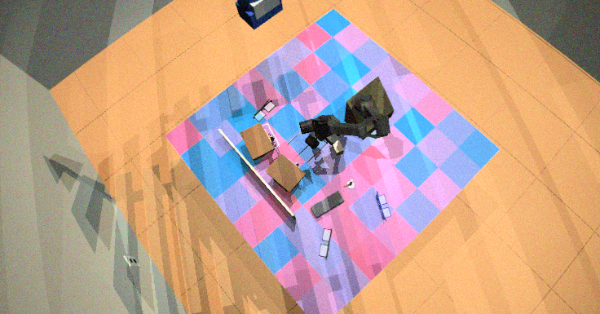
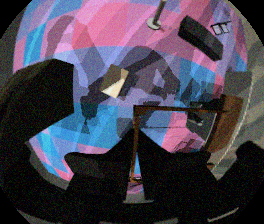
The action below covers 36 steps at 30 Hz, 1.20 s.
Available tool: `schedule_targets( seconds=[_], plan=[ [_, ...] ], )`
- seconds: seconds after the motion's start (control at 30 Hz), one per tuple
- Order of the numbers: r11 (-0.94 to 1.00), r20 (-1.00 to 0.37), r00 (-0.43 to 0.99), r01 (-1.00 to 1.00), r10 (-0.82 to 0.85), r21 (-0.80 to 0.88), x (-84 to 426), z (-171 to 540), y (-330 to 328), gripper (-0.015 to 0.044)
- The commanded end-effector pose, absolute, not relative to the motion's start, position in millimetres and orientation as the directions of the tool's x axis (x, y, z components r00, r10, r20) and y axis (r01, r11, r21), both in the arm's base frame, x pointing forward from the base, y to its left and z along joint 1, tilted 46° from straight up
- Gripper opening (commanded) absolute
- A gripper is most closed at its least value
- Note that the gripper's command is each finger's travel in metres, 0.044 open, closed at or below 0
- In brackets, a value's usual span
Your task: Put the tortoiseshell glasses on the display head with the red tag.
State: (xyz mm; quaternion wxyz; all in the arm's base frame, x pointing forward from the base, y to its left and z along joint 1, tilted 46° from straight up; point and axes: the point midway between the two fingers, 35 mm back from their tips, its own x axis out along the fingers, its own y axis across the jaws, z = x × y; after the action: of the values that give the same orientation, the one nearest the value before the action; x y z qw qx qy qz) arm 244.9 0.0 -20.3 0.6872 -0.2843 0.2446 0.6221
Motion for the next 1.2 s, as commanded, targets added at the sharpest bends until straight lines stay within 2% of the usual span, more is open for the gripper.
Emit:
schedule_targets(
  seconds=[0.0,1.17],
  plan=[
    [0.027,-0.700,0.106,-0.992,0.707,-0.123,245,-23,4,0.0000],
    [0.023,-0.686,0.104,-0.992,0.720,-0.126,248,-45,30,0.0000]
  ],
)
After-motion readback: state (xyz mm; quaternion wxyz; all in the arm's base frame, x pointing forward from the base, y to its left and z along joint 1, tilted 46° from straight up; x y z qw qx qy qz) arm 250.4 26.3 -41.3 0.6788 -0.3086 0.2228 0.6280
